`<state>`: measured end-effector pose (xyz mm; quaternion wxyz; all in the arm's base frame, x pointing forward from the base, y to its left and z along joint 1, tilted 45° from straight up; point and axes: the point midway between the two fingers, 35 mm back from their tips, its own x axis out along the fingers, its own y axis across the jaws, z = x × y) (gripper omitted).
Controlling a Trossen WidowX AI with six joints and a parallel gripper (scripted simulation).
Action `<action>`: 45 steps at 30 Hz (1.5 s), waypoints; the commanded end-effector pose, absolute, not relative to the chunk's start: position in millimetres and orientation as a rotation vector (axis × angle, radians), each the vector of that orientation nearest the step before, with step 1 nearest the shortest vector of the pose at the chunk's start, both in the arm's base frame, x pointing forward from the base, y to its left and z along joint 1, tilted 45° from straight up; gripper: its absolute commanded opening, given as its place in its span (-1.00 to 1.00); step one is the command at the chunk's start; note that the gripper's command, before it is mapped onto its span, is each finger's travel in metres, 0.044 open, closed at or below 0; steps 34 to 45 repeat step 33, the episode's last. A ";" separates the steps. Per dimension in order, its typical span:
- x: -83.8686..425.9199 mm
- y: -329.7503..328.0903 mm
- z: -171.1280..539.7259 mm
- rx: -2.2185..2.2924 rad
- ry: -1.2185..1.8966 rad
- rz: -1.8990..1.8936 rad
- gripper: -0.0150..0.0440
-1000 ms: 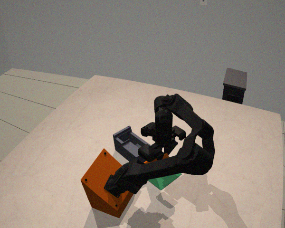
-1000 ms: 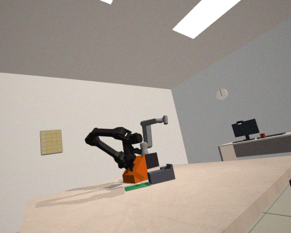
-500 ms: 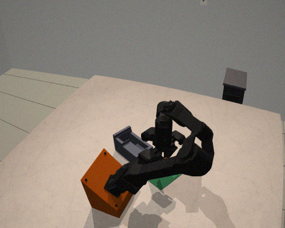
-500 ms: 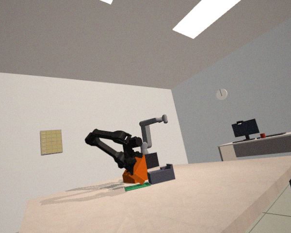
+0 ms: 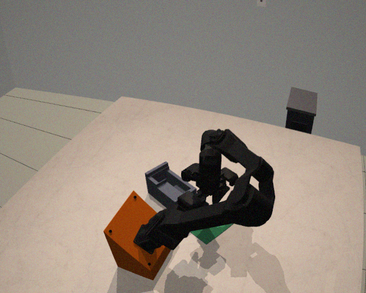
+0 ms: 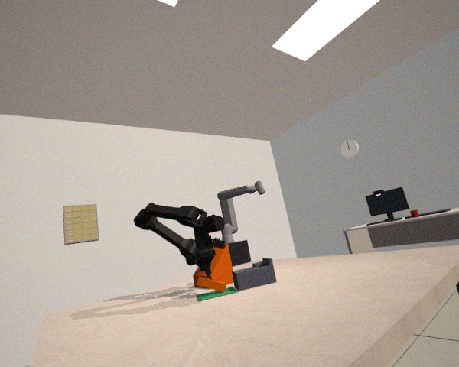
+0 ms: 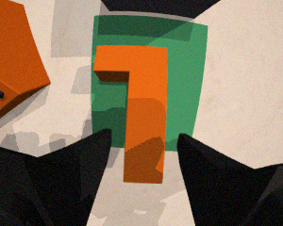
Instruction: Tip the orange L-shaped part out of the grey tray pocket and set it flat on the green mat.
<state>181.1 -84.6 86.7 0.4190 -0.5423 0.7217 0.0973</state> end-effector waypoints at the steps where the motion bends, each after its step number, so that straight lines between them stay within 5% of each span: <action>1: 183.7 -76.1 94.2 -1.357 1.807 0.248 0.58; 5: 187.9 -47.7 121.8 -1.357 1.803 0.252 0.86; 45: 188.9 -27.8 145.0 -1.367 1.776 0.240 0.86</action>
